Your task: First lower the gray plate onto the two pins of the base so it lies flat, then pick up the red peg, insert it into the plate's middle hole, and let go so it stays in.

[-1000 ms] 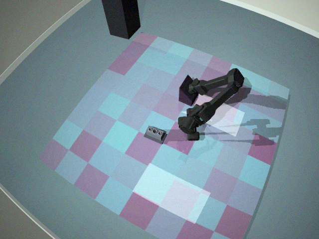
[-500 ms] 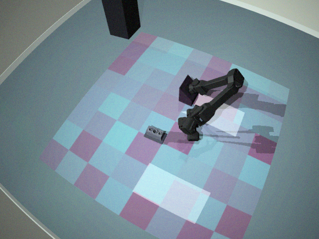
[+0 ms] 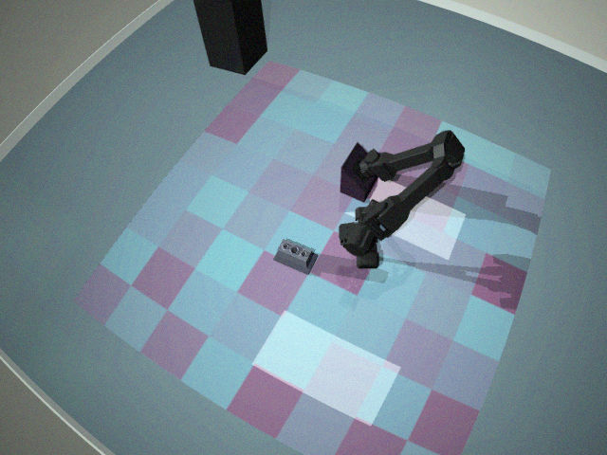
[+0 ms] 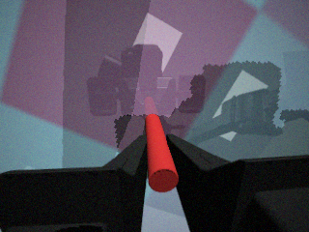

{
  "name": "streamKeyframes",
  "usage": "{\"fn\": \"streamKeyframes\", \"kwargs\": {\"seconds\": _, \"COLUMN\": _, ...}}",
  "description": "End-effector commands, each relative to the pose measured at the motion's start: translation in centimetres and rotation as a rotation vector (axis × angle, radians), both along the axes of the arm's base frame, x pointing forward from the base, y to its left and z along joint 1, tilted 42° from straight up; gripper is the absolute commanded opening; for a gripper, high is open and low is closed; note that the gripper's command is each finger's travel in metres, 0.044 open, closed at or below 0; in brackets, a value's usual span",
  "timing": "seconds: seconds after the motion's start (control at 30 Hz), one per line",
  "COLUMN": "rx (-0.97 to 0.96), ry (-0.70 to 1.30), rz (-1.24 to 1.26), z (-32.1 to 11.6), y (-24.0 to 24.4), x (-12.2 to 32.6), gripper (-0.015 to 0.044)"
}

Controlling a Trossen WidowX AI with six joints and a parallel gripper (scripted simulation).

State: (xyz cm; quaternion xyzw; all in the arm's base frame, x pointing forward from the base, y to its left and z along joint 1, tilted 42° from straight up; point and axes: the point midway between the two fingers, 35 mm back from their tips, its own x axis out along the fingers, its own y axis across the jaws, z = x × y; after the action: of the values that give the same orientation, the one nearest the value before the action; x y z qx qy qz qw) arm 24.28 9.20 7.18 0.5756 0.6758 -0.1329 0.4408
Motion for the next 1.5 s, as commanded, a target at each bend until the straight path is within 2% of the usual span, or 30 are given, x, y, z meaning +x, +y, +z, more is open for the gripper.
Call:
{"fn": "streamKeyframes", "kwargs": {"seconds": 0.0, "rx": 0.004, "ry": 0.005, "rz": -0.003, "z": 0.0, "y": 0.1, "x": 0.0, "gripper": 0.0}}
{"fn": "streamKeyframes", "kwargs": {"seconds": 1.0, "rx": -0.006, "ry": 0.007, "rz": -0.003, "z": 5.8, "y": -5.6, "x": 0.4, "gripper": 0.0}}
{"fn": "streamKeyframes", "kwargs": {"seconds": 1.47, "rx": -0.015, "ry": -0.004, "rz": 0.006, "z": 4.0, "y": -6.8, "x": 2.4, "gripper": 0.0}}
